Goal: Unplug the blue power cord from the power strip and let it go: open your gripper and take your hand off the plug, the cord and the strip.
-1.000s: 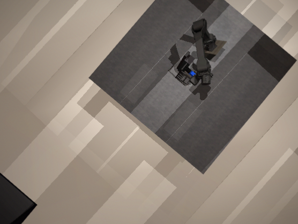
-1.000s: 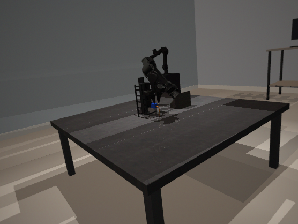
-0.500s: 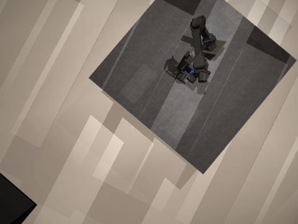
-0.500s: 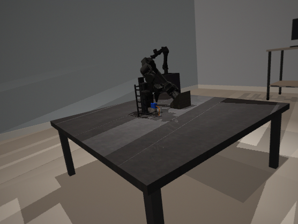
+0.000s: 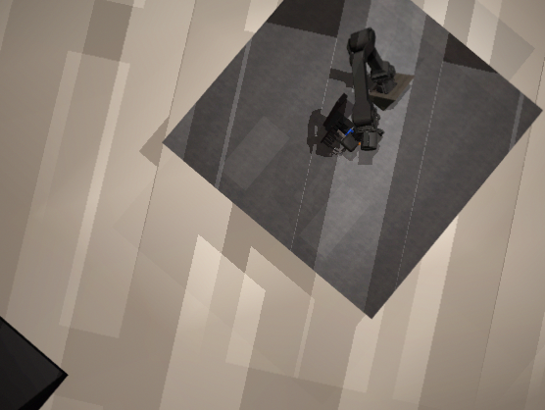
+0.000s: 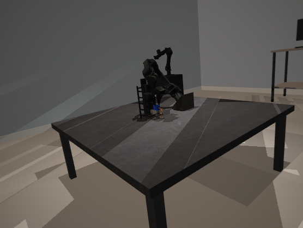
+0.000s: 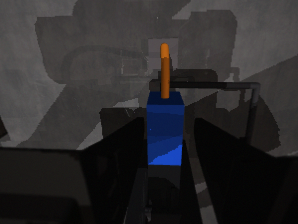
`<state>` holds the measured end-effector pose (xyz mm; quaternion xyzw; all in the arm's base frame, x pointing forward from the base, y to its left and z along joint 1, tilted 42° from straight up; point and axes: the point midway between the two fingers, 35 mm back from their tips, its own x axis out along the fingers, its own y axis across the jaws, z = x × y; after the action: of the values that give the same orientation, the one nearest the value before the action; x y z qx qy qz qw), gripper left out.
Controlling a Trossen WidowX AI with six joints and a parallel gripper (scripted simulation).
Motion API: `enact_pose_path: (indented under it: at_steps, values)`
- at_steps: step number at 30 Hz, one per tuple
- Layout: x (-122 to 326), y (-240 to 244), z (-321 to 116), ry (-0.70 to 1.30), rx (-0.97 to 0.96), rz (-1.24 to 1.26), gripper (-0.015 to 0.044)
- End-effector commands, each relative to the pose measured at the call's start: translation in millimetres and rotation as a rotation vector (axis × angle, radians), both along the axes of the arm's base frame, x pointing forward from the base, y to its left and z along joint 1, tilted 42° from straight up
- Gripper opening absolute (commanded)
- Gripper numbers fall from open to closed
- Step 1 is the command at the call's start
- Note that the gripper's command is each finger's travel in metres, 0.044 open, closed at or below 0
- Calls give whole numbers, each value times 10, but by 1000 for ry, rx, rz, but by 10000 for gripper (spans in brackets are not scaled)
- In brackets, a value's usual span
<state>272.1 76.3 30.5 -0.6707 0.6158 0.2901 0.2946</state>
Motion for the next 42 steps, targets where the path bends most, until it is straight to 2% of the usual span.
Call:
enact_pose_path:
  at_steps: [1,10,13,22,23,42]
  values:
    - [-24,-62,-50,11,-10,1,160]
    - [-24,-69,-58,11,-10,1,160]
    - [-6,-51,-45,4,-3,-3,81]
    - [-6,-51,-45,4,-3,-3,21]
    - [-6,-49,-46,4,-3,-3,0]
    - [7,173,-216,6,-1,-1,0]
